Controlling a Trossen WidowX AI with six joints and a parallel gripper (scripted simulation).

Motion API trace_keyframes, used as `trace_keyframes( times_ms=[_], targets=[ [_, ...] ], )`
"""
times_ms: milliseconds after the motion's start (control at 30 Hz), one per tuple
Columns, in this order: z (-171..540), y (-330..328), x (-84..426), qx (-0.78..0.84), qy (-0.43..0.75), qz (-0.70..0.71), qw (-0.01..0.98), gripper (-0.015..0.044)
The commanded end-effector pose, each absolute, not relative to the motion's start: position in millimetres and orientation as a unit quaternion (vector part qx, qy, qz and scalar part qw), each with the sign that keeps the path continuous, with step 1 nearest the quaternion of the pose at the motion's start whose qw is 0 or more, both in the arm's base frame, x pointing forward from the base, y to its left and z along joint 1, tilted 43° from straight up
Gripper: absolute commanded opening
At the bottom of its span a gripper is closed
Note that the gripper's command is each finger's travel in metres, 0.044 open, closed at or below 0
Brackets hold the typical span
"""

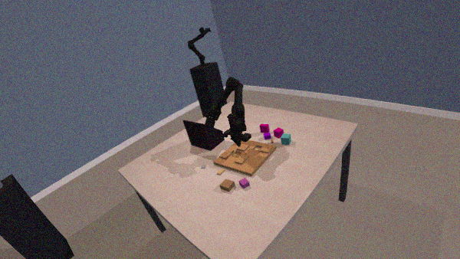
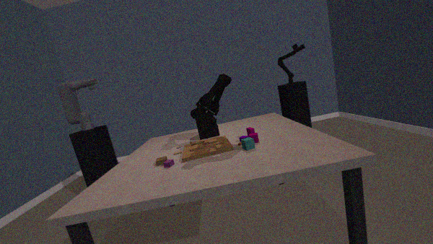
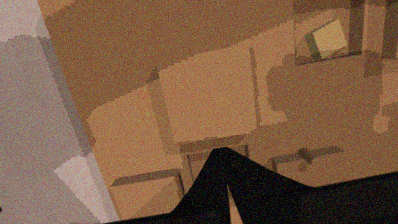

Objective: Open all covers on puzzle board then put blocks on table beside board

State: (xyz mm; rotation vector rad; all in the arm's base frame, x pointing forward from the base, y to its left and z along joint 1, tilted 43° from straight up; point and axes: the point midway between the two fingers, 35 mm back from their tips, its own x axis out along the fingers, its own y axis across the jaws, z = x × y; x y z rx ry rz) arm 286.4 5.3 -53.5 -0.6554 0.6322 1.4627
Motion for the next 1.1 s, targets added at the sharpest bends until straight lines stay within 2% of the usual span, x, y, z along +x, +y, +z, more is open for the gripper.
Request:
trace_keyframes(
  times_ms=[0, 300, 400, 533, 700, 900, 1067],
  targets=[
    [-48.1, 0.4, 287.9, -0.293, 0.278, 0.642, 0.652, 0.0000],
    [-38.4, -6.2, 287.0, -0.293, 0.278, 0.642, 0.652, 0.0000],
    [-44.4, -5.7, 280.9, -0.234, 0.332, 0.618, 0.673, 0.0000],
    [-48.3, -14.5, 268.2, -0.080, 0.462, 0.527, 0.709, 0.0000],
    [-53.1, -23.9, 252.1, 0.111, 0.589, 0.379, 0.705, 0.0000],
    [-58.3, -32.7, 232.8, 0.323, 0.679, 0.173, 0.637, 0.0000],
    [-60.8, -38.0, 217.1, 0.464, 0.700, 0.009, 0.542, 0.0000]
  ],
)
